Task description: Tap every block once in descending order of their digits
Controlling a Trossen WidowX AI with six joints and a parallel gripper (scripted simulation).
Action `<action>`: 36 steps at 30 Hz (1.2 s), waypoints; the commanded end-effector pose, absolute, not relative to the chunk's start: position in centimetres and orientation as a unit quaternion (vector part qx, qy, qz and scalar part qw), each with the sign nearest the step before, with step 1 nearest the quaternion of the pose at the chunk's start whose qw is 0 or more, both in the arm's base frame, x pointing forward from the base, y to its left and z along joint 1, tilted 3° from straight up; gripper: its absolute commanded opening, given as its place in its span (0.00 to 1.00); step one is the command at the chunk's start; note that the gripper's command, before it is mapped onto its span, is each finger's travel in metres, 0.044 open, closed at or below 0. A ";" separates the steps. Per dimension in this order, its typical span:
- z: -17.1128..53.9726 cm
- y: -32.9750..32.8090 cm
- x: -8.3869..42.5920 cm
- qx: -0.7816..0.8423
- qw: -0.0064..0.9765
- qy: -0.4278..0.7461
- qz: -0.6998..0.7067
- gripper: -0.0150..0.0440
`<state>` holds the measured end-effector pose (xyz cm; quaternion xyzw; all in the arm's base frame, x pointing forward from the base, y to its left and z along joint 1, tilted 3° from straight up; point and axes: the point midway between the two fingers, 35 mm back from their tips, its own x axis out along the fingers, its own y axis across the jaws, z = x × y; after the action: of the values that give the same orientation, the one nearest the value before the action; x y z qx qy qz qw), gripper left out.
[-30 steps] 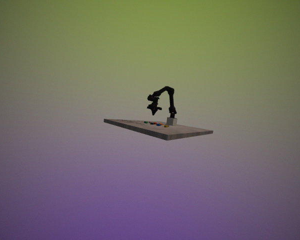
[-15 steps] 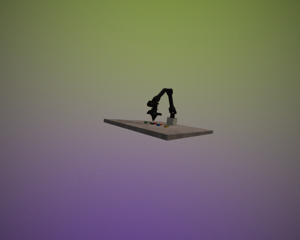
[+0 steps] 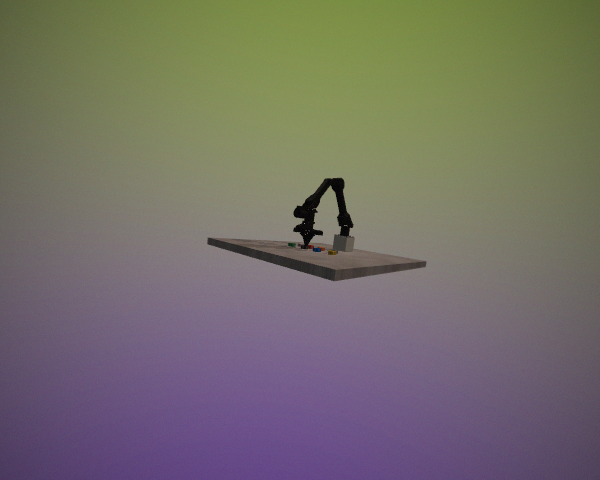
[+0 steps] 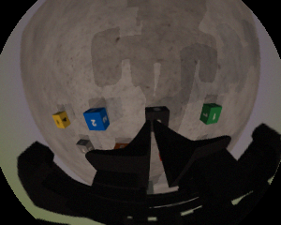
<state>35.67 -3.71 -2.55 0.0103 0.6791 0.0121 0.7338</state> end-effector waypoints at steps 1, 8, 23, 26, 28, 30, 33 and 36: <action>-3.1 -3.7 35.5 0.011 0.732 0.681 0.009 0.29; -0.4 -3.8 35.4 0.011 0.732 0.681 0.009 0.29; 4.7 11.1 31.5 0.016 0.730 0.683 0.013 0.78; 6.2 15.1 28.9 0.018 0.729 0.684 0.015 0.91; 7.1 17.4 26.9 0.019 0.729 0.684 0.016 0.93; 7.9 19.3 24.9 0.020 0.729 0.684 0.017 0.93; 8.2 19.9 24.1 0.020 0.729 0.684 0.017 0.93; 8.2 19.9 24.1 0.020 0.729 0.684 0.017 0.93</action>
<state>24.57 19.87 8.11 0.0157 0.6834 0.0290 0.7293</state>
